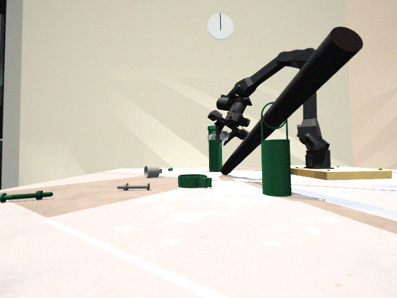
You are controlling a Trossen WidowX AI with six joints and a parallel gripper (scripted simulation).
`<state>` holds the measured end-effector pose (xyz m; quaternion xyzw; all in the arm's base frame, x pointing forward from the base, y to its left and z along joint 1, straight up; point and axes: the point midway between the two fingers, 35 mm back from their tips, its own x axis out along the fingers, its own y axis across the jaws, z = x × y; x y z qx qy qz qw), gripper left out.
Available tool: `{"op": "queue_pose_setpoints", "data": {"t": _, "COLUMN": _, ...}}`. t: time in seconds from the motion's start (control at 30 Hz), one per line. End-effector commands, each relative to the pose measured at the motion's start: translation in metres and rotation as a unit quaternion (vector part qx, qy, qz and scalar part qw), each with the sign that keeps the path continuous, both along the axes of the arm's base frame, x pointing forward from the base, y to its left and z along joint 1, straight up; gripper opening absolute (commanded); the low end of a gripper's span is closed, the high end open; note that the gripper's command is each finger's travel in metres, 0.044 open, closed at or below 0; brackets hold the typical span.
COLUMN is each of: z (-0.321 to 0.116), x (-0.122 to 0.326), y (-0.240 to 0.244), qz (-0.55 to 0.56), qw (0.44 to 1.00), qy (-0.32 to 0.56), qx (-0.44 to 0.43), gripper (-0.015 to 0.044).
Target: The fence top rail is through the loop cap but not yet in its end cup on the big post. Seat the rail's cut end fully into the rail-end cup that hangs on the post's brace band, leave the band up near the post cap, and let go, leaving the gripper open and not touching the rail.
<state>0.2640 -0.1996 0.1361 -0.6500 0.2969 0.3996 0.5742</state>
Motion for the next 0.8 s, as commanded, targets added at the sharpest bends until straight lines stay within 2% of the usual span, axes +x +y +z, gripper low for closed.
{"op": "queue_pose_setpoints", "data": {"t": 0.0, "z": 0.000, "x": 0.003, "y": 0.000, "qz": -0.019, "qw": 1.000, "qy": 0.000, "qx": -0.001, "gripper": 0.0000}}
{"op": "queue_pose_setpoints", "data": {"t": 0.77, "z": 0.001, "x": 0.018, "y": 0.001, "qz": -0.103, "qw": 0.995, "qy": -0.003, "qx": 0.001, "gripper": 0.0000}}
